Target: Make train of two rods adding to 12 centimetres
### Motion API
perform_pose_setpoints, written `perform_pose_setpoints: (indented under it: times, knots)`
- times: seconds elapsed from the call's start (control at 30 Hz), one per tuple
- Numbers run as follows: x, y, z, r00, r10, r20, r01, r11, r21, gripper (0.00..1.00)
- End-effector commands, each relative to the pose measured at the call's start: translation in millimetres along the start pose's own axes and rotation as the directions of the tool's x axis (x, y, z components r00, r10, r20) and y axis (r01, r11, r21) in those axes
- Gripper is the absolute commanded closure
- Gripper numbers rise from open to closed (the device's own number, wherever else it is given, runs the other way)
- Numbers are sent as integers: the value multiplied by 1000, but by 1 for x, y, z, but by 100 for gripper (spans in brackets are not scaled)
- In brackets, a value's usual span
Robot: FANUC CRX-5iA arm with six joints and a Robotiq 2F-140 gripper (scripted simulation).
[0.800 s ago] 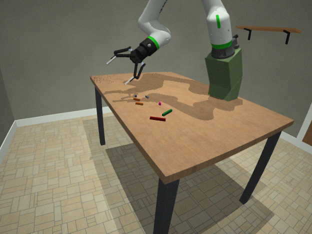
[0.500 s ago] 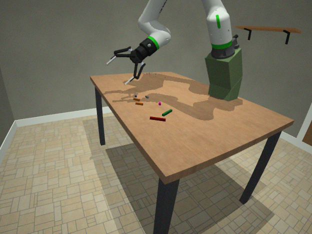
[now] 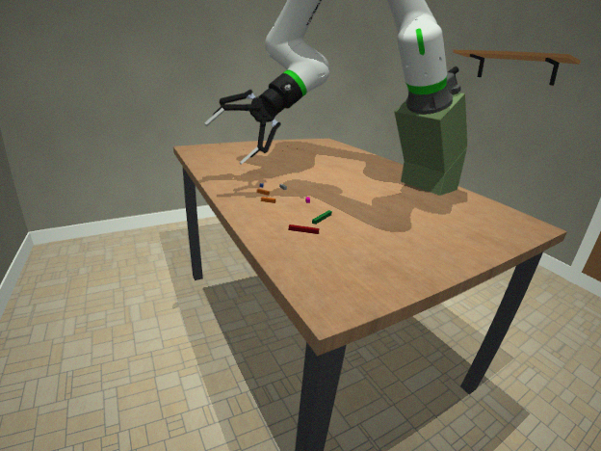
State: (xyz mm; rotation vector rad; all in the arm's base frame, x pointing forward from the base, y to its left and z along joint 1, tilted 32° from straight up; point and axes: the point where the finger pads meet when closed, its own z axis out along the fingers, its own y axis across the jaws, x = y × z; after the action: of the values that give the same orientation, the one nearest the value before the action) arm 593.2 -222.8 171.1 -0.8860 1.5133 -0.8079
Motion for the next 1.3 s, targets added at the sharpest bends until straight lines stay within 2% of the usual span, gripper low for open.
perform_pose_setpoints:
  times: [0.0,0.23,0.3,0.37,0.53,0.8,0.87,0.9,1.27]
  knots:
    - [-14,6,3,999,-21,40,22,999,-24,0]
    - [-74,36,7,972,-101,214,129,984,-122,0]
    - [-74,36,7,972,-101,214,129,984,-122,0]
    - [-102,53,5,944,-133,302,190,968,-167,0]
    - [-135,74,-2,896,-167,412,275,937,-218,0]
    - [-179,109,-20,789,-200,581,427,859,-282,0]
    - [-179,109,-20,789,-200,581,427,859,-282,0]
    - [-192,120,-29,743,-206,637,484,823,-299,0]
    - [-221,154,-64,563,-198,802,685,655,-319,0]
